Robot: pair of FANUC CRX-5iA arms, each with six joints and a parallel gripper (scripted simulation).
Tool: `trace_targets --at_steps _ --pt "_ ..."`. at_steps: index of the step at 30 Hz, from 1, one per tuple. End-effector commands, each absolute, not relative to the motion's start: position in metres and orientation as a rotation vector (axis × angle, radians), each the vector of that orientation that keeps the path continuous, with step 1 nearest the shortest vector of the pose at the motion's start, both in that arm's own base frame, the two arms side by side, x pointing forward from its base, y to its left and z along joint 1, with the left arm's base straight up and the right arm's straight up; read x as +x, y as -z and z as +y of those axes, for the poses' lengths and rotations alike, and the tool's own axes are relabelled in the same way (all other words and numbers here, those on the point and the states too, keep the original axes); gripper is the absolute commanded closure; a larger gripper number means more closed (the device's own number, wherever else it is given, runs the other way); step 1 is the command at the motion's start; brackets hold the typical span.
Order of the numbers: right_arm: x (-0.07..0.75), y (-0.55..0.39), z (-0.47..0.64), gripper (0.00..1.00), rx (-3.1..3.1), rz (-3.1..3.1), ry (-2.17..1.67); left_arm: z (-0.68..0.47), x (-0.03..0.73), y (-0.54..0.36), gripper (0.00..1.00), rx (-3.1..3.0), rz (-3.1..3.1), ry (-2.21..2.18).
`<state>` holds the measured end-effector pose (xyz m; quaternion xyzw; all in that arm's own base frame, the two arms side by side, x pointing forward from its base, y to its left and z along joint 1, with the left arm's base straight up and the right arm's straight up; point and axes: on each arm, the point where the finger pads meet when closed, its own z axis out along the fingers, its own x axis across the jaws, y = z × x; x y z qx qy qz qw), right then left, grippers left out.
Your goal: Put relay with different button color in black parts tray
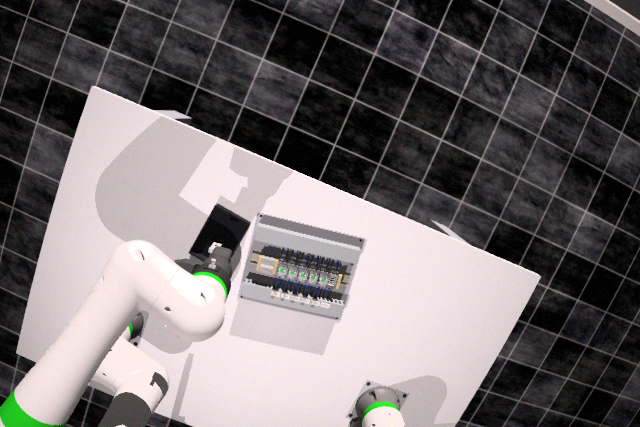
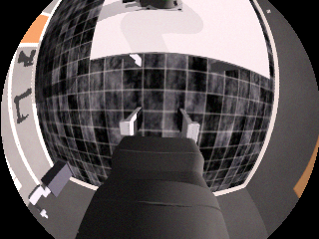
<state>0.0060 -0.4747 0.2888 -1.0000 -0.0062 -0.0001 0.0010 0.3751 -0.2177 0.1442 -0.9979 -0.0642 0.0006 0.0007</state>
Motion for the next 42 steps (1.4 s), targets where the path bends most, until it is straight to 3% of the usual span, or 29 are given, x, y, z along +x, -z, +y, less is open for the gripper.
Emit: trace_targets --at_steps 1,42 --pt "0.0058 -0.2897 -0.475 0.0 -3.142 -0.019 0.0 -0.2141 0.3755 -0.145 1.0 -3.135 -0.202 0.0" --pt "0.0058 -0.2897 -0.475 0.0 -3.142 -0.019 0.0 -0.2087 0.3754 -0.145 1.0 -3.135 -0.202 0.0"
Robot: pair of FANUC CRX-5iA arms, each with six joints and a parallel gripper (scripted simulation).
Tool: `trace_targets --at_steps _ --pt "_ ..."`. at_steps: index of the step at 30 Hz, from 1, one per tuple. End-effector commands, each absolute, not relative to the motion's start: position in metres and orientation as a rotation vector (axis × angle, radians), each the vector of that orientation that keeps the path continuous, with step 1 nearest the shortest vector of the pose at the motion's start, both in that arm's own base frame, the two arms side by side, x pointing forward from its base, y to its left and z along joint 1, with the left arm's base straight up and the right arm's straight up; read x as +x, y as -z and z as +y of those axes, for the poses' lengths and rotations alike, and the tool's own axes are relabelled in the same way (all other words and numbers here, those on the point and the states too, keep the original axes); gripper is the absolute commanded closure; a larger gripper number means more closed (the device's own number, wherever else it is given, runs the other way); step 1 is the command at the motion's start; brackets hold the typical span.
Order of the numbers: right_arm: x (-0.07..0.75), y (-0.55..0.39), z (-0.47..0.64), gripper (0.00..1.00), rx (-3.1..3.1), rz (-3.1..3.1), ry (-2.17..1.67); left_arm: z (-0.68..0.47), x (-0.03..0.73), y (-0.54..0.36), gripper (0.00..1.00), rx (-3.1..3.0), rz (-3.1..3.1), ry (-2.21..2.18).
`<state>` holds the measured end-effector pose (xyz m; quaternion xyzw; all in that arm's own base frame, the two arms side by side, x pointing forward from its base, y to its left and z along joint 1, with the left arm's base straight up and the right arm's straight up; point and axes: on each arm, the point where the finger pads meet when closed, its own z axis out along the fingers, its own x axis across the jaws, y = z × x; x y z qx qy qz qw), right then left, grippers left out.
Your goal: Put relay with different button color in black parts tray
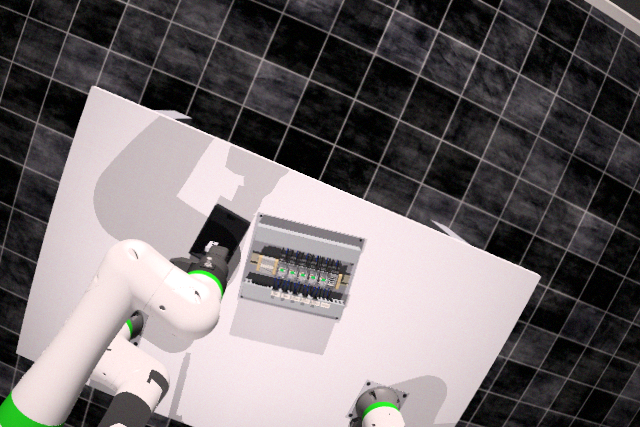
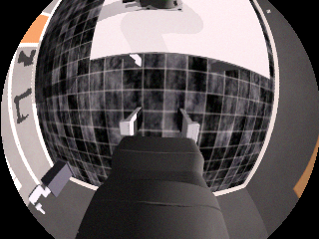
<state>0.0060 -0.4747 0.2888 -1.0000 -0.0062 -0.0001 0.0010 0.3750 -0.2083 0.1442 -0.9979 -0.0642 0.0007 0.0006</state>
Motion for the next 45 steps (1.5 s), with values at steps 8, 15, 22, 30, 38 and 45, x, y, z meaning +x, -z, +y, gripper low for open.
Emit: trace_targets --at_steps 8,15,22,30,38,45 --pt "0.006 -0.29 -0.475 0.0 -3.142 -0.019 0.0 -0.209 0.375 -0.145 1.0 -3.135 -0.202 0.0" --pt "0.006 -0.29 -0.475 0.0 -3.142 -0.019 0.0 -0.209 0.375 -0.145 1.0 -3.135 -0.202 0.0" --pt "0.006 -0.29 -0.475 0.0 -3.142 -0.019 0.0 -0.209 0.375 -0.142 1.0 -3.135 -0.202 0.0" --pt "0.006 -0.29 -0.475 0.0 -3.142 -0.019 0.0 -0.209 0.375 -0.134 1.0 -3.135 -0.202 0.0" --pt "0.006 -0.29 -0.475 0.0 -3.142 -0.019 0.0 -0.209 0.375 -0.124 1.0 -3.135 -0.202 0.0" --pt "0.006 -0.29 -0.475 0.0 -3.142 -0.019 0.0 -0.209 0.375 -0.109 1.0 -3.135 -0.202 0.0"
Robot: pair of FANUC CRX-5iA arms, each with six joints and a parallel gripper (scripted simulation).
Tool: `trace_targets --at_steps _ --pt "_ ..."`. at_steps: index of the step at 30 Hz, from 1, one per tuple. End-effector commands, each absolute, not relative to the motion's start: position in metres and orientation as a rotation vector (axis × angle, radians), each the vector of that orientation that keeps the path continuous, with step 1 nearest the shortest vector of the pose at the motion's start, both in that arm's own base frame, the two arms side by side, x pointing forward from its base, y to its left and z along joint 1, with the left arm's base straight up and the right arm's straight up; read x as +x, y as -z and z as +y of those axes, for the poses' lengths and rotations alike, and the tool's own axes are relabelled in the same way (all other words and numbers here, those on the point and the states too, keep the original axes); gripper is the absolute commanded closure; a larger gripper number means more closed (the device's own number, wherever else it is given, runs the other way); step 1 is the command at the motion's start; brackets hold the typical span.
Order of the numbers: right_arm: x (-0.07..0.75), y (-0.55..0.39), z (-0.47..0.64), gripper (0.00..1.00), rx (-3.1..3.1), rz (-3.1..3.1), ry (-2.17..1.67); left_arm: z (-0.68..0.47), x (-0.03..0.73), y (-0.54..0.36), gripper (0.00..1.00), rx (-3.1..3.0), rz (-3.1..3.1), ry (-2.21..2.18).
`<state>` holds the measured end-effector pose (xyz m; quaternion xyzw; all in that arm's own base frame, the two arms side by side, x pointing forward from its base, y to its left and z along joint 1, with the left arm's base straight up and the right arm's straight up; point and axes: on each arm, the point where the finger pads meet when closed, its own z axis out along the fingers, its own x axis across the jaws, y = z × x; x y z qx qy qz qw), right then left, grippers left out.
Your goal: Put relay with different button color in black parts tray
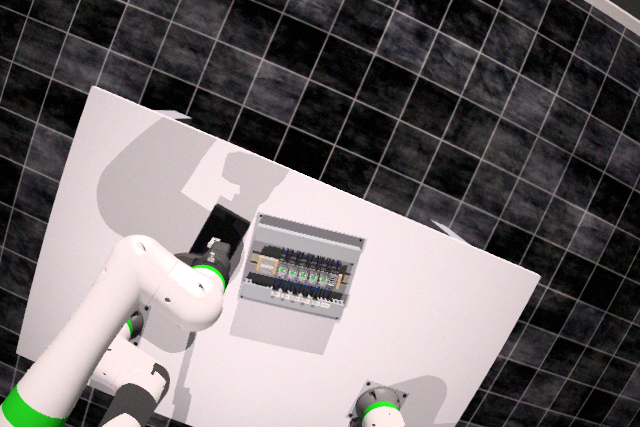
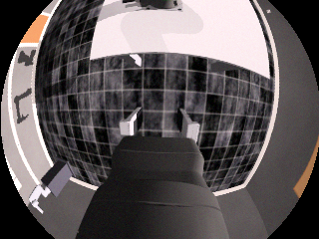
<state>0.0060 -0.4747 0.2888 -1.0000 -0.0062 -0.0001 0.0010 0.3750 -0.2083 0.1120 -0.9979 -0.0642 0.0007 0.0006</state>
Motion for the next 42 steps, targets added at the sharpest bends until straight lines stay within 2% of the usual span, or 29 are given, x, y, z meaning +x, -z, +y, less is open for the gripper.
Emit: trace_targets --at_steps 1,42 --pt "0.006 -0.29 -0.475 0.0 -3.142 -0.019 0.0 -0.209 0.375 -0.106 1.0 -3.135 -0.202 0.0" --pt "0.006 -0.29 -0.475 0.0 -3.142 -0.019 0.0 -0.209 0.376 -0.042 1.0 -3.135 -0.202 0.0"
